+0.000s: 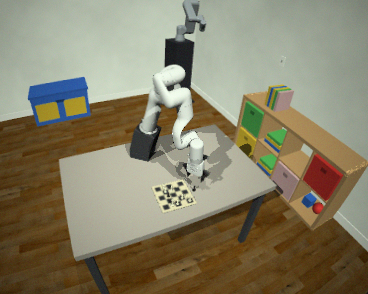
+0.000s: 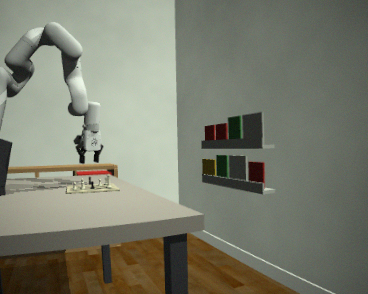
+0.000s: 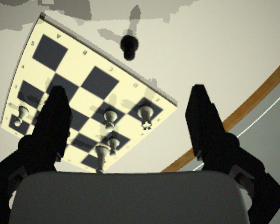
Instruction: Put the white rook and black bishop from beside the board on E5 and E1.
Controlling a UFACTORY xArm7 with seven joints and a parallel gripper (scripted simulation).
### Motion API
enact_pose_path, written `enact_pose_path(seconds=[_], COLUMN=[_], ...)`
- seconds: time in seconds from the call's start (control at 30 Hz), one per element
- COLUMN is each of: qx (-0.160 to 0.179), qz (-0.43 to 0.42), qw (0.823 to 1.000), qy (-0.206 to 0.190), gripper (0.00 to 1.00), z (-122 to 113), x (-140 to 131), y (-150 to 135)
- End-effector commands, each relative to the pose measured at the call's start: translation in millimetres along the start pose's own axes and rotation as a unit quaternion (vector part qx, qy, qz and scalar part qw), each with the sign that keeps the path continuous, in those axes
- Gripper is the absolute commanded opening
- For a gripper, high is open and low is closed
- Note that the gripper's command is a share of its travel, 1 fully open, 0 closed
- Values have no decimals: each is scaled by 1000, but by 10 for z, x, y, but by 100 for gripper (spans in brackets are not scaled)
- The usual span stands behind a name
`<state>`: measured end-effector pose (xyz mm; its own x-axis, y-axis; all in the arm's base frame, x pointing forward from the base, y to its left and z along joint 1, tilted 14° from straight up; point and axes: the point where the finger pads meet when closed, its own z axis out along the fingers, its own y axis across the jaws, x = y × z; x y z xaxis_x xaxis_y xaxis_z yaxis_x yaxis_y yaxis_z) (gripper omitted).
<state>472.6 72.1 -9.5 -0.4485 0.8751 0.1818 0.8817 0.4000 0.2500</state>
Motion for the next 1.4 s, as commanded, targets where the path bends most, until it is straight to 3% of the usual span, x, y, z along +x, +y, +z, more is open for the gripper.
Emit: enact_pose_path(seconds=[0.0,0.03,0.13,0.17,0.5,0.57,0.6,1.37], qx=[-5,-10,-14,-15,-27,-27,-27,-27], qz=[94,159,211,232,434,434,486,490], qw=[995,987,977,972,900,900,872,869], qy=[-16,-18,-20,-21,-42,-42,-56,-58], gripper=[100,100,100,37,37,37,37,37], z=[-23,-24,-25,-25,-25,-25,-25,-24], x=[18,19,20,20,20,20,20,20], y=[8,8,7,7,7,7,7,7])
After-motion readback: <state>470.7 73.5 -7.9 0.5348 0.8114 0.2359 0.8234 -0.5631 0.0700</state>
